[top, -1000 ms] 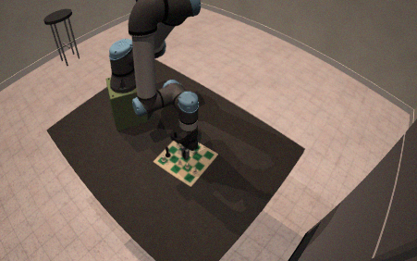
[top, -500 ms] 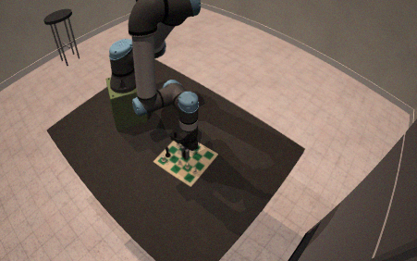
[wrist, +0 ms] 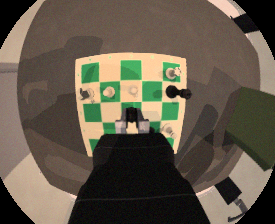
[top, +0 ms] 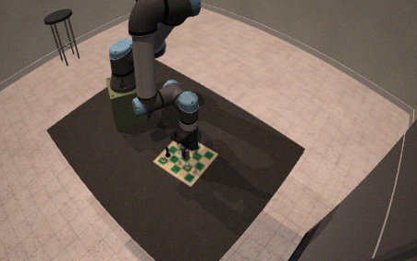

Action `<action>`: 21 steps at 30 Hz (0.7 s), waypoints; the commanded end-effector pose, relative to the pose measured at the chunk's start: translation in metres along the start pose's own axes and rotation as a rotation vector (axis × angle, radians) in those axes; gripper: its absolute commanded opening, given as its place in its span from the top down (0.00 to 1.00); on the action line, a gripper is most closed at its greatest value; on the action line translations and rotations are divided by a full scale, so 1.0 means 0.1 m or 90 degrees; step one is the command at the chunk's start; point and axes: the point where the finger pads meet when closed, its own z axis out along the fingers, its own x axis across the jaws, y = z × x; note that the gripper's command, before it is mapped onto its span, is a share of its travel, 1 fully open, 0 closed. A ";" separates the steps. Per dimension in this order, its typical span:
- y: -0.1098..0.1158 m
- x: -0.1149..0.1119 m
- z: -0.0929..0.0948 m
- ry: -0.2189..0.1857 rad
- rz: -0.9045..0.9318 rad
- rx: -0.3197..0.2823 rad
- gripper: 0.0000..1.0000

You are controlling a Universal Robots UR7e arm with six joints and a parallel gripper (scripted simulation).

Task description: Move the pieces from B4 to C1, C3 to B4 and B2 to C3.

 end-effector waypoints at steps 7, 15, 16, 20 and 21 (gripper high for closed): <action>0.00 0.00 0.02 -0.001 0.000 0.000 1.00; 0.00 0.00 0.03 -0.001 0.000 0.000 1.00; 0.00 0.00 0.03 -0.001 0.000 0.000 1.00; 0.00 0.00 0.03 -0.001 0.000 0.000 1.00; 0.00 0.00 0.03 -0.001 0.000 0.000 1.00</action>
